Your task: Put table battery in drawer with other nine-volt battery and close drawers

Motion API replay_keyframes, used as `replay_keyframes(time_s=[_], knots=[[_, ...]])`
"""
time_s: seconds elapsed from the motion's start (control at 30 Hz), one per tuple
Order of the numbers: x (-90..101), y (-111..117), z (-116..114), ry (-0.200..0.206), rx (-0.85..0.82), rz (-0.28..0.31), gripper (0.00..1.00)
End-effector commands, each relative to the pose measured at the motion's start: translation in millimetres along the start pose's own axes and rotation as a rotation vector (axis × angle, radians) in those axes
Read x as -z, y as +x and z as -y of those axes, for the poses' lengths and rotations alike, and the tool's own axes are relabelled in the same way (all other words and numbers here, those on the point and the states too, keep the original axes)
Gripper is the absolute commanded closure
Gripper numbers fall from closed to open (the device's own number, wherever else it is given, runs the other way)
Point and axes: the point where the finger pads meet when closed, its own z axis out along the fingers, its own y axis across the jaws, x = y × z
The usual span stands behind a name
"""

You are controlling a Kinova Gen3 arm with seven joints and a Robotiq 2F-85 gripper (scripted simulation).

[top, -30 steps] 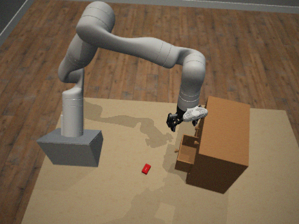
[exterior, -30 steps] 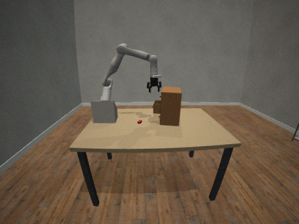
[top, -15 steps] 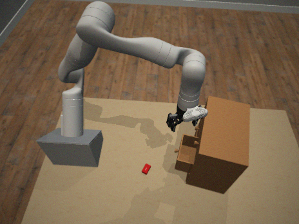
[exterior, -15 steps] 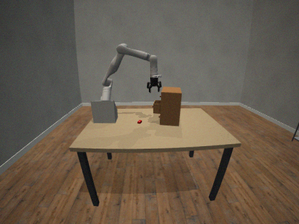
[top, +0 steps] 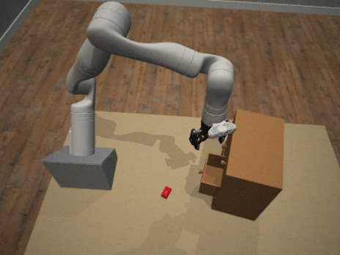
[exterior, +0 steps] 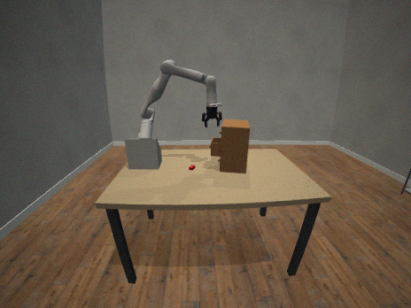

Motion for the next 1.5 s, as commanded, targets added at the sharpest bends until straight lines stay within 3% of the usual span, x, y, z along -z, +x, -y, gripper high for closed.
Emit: replay_keyframes(time_s=[0.0,0.77,1.47], knots=[[0.9,0.4,0.2,0.001,0.000,-0.002,0.00],[4.1,-1.1,-2.2,0.002,0.029,0.000,0.00],[28.8,-12.9,-21.4,0.004,0.261,0.015,0.00]])
